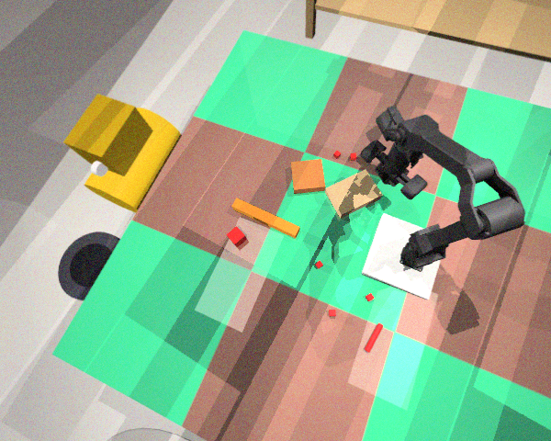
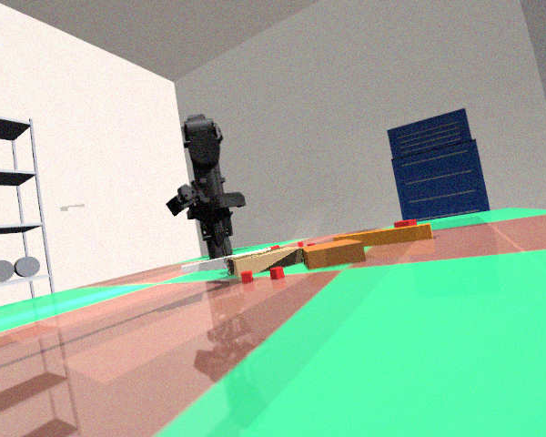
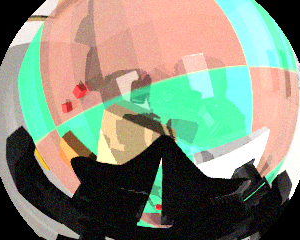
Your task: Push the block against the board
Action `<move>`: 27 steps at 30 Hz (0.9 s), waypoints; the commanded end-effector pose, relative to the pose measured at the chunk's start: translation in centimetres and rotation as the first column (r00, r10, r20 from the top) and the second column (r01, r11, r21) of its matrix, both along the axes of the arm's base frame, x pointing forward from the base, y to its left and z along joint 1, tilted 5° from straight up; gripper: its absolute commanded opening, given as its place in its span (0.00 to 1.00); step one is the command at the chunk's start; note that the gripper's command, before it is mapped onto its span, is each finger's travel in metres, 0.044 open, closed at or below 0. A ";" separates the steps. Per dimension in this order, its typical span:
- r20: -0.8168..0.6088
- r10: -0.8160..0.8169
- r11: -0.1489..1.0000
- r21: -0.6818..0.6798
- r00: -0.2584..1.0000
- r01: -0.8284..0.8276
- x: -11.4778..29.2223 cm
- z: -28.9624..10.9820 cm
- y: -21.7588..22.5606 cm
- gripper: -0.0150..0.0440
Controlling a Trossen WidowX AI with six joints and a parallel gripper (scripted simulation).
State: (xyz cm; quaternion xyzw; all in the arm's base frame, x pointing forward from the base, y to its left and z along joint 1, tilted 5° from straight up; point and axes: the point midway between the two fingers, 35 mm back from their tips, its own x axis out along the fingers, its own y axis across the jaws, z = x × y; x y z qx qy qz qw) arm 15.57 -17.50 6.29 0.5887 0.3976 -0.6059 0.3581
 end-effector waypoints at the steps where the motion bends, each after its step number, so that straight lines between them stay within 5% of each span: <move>1: -0.003 -0.114 0.993 -0.013 0.994 0.114 -0.8 0.1 -0.3 0.25; 8: -0.005 -0.181 0.983 -0.016 0.983 0.181 -1.2 -0.2 -0.4 0.25; 14: -0.007 -0.253 0.967 -0.019 0.967 0.253 -2.0 -5.5 -0.3 0.25; 27: -0.006 -0.253 0.967 -0.018 0.967 0.253 -0.9 -5.5 0.6 0.25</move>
